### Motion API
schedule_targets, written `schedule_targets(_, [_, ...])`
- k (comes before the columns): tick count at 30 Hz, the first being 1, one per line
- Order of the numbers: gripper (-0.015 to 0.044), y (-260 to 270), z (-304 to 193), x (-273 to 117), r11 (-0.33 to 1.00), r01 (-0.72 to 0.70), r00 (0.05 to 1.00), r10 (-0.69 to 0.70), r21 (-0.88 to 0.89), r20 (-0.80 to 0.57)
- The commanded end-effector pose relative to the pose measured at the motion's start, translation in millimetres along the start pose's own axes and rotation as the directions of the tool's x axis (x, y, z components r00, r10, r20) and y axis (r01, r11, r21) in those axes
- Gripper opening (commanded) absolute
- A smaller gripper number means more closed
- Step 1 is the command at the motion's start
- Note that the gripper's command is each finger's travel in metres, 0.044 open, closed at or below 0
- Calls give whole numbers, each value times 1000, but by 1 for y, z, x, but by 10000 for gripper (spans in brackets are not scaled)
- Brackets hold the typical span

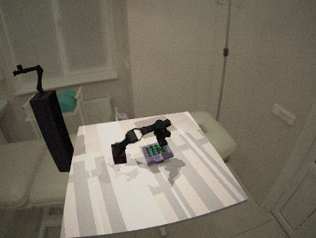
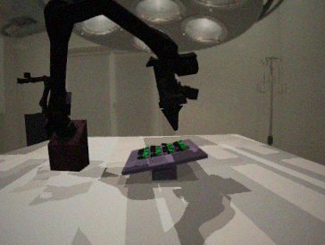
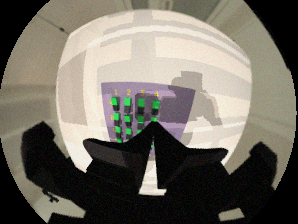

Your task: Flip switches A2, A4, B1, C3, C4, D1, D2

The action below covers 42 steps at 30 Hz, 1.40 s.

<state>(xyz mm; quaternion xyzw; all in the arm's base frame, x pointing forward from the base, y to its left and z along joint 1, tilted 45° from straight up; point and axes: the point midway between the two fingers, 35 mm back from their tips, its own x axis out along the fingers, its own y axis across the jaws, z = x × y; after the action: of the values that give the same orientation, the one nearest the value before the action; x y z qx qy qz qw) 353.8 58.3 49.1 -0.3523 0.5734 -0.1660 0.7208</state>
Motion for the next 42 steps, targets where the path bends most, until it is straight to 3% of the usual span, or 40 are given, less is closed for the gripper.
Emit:
schedule_targets(1, [0, -3, -1, -10, 1000, 0, 1000, 0, 8, -11])
schedule_targets(9, [0, 93, -41, -11, 1000, -5, 1000, 5, 8, -12])
schedule_targets(16, [0, 93, -41, -9, 1000, -5, 1000, 6, 8, -11])
schedule_targets(21, [0, 93, -42, 24, 1000, -4, 1000, 4, 8, 14])
schedule_targets(42, [0, 92, -43, 48, 1000, -2, 1000, 2, 8, 15])
